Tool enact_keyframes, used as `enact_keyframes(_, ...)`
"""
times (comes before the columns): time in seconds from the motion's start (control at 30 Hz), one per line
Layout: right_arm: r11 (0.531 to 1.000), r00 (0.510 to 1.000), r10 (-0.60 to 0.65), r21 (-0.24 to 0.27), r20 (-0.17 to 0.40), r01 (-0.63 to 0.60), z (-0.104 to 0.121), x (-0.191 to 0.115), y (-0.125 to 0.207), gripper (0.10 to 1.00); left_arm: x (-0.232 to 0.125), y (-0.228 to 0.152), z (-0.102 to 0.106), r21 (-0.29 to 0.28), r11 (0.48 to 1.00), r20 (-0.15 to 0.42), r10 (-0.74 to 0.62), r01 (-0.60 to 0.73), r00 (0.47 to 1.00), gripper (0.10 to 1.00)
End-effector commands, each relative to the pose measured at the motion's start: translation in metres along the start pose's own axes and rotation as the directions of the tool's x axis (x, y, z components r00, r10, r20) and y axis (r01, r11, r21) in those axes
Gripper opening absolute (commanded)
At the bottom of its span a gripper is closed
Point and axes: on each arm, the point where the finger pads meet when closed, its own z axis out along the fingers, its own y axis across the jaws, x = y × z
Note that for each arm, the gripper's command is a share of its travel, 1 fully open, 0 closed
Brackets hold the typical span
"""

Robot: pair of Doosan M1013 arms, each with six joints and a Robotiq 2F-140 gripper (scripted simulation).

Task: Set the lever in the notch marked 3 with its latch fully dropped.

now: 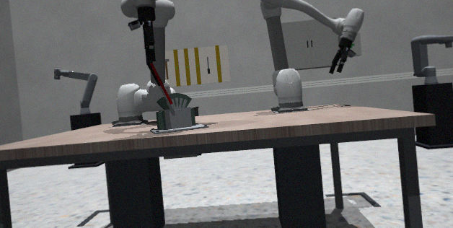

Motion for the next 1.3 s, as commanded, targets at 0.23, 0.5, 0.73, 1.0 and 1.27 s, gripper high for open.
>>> enact_keyframes(0.23,1.000,1.000,0.000,0.002,0.001,0.000,0.022,0.000,0.000,0.611,0.000,0.000,-0.001,0.000,1.000,-0.001,0.000,0.000,1.000,1.000)
enact_keyframes(0.5,1.000,1.000,0.000,0.002,0.001,0.000,0.034,0.000,0.000,0.611,0.000,0.000,-0.001,0.000,1.000,-0.001,0.000,0.000,1.000,1.000)
enact_keyframes(0.73,1.000,1.000,0.000,0.002,0.001,0.000,0.043,0.000,0.000,0.611,0.000,0.000,-0.001,0.000,1.000,-0.001,0.000,0.000,1.000,1.000)
enact_keyframes(1.0,1.000,1.000,0.000,0.002,0.001,0.000,0.045,0.000,0.000,0.611,0.000,0.000,-0.001,0.000,1.000,-0.001,0.000,0.000,1.000,1.000)
enact_keyframes(1.27,1.000,1.000,0.000,0.002,0.001,0.000,0.045,0.000,0.000,0.611,0.000,0.000,-0.001,0.000,1.000,-0.001,0.000,0.000,1.000,1.000)
